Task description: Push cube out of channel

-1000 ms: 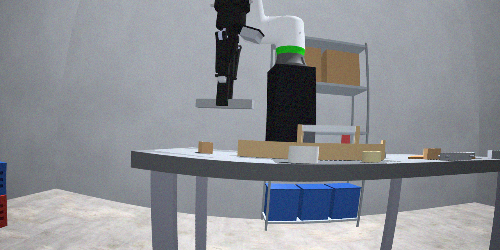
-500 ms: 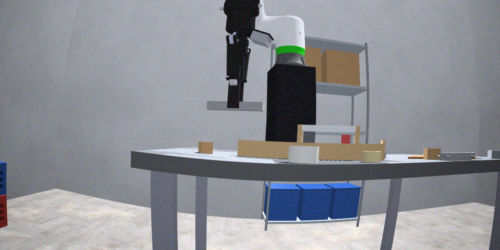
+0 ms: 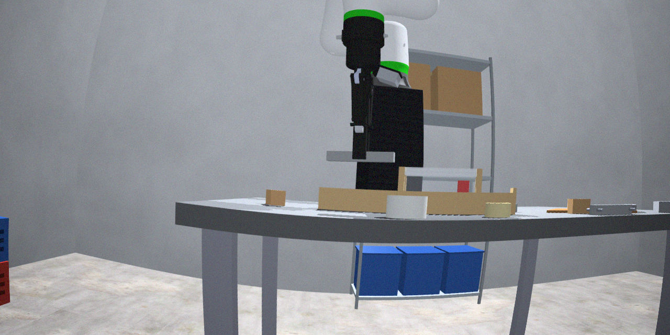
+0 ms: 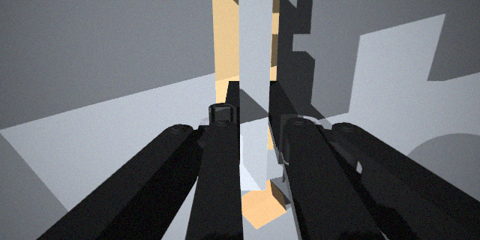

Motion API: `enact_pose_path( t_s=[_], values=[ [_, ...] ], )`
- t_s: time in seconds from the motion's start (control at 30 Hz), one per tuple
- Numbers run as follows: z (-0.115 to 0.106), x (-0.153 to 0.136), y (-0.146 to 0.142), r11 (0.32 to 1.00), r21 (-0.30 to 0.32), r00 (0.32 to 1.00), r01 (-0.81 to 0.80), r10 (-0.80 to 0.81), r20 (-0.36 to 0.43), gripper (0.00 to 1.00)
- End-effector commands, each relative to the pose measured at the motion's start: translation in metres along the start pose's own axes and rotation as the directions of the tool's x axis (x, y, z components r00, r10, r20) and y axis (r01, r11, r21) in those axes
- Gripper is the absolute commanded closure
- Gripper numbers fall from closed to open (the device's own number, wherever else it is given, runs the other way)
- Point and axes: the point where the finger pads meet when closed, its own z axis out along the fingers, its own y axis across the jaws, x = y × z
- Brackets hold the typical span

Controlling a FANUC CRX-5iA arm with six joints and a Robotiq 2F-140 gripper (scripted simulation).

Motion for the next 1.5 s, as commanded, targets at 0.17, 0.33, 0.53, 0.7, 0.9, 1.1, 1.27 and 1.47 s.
enact_pose_path(
  t_s=[0.17, 0.33, 0.53, 0.7, 0.9, 1.1, 1.27, 1.47],
  values=[
    [0.030, 0.003, -0.005, 1.000, -0.013, 1.000, 0.001, -0.001, 0.014, 0.90],
    [0.034, 0.003, -0.005, 1.000, -0.013, 1.000, 0.001, -0.001, 0.014, 0.90],
    [0.046, 0.003, -0.005, 1.000, -0.013, 1.000, 0.001, -0.001, 0.014, 0.90],
    [0.053, 0.003, -0.005, 1.000, -0.013, 1.000, 0.001, -0.001, 0.014, 0.90],
    [0.055, 0.003, -0.005, 1.000, -0.013, 1.000, 0.001, -0.001, 0.014, 0.90],
    [0.055, 0.003, -0.005, 1.000, -0.013, 1.000, 0.001, -0.001, 0.014, 0.90],
    [0.055, 0.003, -0.005, 1.000, -0.013, 1.000, 0.001, -0.001, 0.014, 0.90],
    [0.055, 0.003, -0.005, 1.000, -0.013, 1.000, 0.001, -0.001, 0.014, 0.90]
  ],
)
